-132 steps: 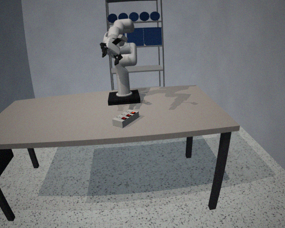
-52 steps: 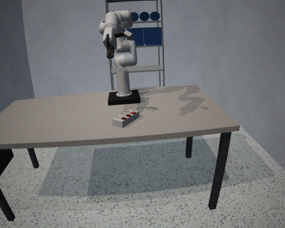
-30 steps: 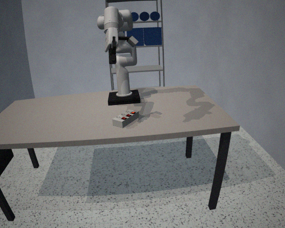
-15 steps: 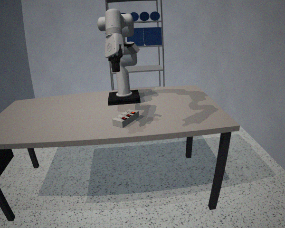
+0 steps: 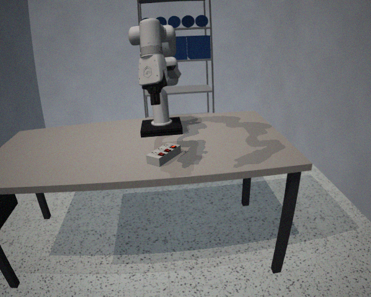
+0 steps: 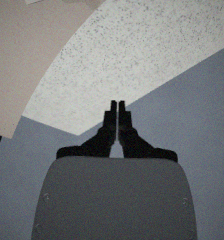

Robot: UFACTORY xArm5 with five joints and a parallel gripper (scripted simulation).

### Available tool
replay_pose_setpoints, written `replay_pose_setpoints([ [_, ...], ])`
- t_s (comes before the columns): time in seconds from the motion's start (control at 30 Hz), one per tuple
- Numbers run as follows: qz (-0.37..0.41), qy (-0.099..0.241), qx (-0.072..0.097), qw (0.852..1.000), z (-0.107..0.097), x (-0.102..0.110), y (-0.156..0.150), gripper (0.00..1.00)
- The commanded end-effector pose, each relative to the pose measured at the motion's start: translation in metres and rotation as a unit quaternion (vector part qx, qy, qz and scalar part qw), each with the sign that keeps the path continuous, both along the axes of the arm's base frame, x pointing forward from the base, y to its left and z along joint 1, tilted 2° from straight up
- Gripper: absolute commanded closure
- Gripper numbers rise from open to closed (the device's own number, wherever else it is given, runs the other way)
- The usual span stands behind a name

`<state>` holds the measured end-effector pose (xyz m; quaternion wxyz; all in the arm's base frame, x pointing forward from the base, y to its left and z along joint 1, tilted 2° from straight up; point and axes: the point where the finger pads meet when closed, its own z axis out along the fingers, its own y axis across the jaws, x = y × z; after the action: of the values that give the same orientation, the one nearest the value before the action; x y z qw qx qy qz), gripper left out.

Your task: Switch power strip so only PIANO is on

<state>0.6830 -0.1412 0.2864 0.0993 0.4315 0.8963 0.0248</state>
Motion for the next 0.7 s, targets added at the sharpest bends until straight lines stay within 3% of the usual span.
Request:
replay_pose_setpoints([
  [0.0, 0.027, 0.02, -0.001, 0.999, -0.006, 0.002, 0.002, 1.0],
  [0.03, 0.061, 0.036, -0.003, 0.997, -0.017, 0.003, 0.005, 1.0],
  [0.2, 0.061, 0.036, -0.003, 0.997, -0.017, 0.003, 0.005, 1.0],
  [0.23, 0.095, 0.052, -0.004, 0.994, -0.029, 0.002, 0.009, 1.0],
  [0.4, 0.095, 0.052, -0.004, 0.994, -0.029, 0.002, 0.009, 1.0],
  [0.43, 0.128, 0.067, -0.004, 0.989, -0.041, -0.001, 0.013, 1.0],
  [0.67, 0.128, 0.067, -0.004, 0.989, -0.041, -0.001, 0.013, 1.0],
])
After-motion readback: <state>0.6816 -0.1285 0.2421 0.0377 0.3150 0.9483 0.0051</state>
